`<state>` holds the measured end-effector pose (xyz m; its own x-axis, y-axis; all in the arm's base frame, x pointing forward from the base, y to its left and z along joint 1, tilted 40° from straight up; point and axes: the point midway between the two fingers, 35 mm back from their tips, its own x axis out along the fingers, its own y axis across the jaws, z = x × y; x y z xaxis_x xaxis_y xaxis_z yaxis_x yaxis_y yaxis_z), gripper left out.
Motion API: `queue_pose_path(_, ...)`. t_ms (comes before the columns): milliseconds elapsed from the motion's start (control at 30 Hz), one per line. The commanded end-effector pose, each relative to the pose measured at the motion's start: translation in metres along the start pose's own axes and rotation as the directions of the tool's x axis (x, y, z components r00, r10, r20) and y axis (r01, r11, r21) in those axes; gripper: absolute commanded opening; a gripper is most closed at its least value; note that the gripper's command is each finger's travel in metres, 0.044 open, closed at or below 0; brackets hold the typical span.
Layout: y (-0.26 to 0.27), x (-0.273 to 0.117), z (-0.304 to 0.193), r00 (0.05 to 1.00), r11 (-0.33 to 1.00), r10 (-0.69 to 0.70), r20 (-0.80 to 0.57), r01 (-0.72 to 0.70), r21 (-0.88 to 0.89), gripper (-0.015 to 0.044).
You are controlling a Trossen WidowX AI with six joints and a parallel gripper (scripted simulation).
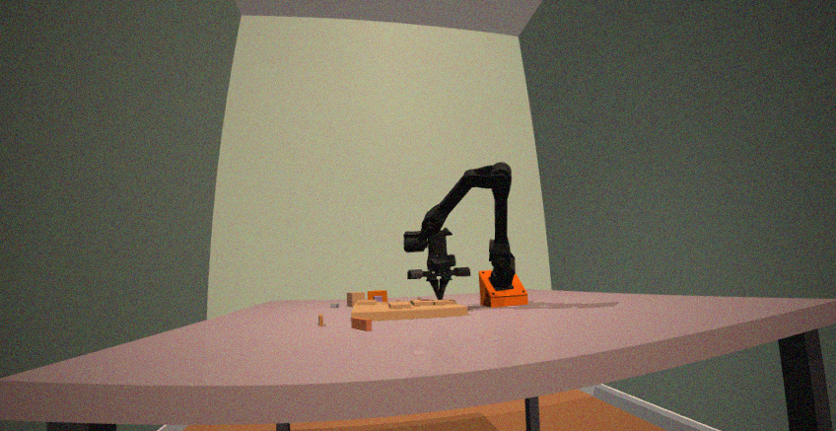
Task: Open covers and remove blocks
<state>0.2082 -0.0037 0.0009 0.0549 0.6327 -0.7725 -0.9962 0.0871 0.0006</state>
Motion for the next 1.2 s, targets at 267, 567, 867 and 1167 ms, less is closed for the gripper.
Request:
queue_pose_path(267, -0.003, 0.000, 0.012, 1.000, 1.000, -0.007, 0.000, 0.007, 0.002, 0.0000)
queue_pose_path(567, -0.004, -0.001, 0.020, 1.000, 1.000, -0.007, -0.002, 0.007, 0.002, 0.0000)
queue_pose_path(867, -0.005, 0.000, 0.029, 1.000, 1.000, -0.007, -0.003, 0.007, 0.002, 0.0000)
queue_pose_path(1167, -0.005, 0.000, 0.037, 1.000, 1.000, -0.008, -0.003, 0.008, 0.002, 0.0000)
